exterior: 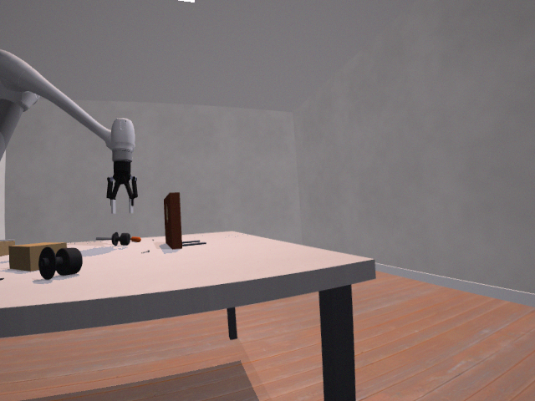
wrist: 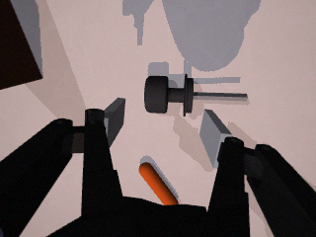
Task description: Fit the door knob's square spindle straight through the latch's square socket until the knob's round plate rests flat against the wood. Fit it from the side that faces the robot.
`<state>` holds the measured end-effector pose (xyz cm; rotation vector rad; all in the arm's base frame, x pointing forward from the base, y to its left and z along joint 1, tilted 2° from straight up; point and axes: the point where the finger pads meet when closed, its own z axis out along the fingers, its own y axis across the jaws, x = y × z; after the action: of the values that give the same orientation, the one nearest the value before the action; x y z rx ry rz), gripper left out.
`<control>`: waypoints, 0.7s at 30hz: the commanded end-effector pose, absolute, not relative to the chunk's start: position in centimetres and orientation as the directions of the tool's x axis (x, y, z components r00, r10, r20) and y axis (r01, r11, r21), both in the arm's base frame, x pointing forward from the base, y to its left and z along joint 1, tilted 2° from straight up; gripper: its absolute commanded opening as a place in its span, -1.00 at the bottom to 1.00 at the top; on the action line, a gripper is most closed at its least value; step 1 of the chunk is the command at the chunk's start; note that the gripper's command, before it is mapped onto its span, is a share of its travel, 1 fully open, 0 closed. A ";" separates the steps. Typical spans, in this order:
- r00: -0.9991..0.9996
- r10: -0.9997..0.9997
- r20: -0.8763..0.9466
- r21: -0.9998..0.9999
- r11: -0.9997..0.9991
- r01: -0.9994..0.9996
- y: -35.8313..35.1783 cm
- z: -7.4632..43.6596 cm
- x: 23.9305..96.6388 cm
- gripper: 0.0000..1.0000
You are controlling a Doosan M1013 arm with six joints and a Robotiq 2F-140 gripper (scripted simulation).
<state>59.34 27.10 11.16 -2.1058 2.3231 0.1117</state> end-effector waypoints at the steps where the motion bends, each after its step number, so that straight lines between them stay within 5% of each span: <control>1: -0.142 -0.988 -0.056 0.050 0.139 -0.989 27.2 10.8 59.6 0.13; 21: -0.578 -0.814 -0.058 0.113 0.570 -0.814 26.9 9.5 59.6 0.13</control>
<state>59.67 26.94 10.03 -1.5463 2.7287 0.1897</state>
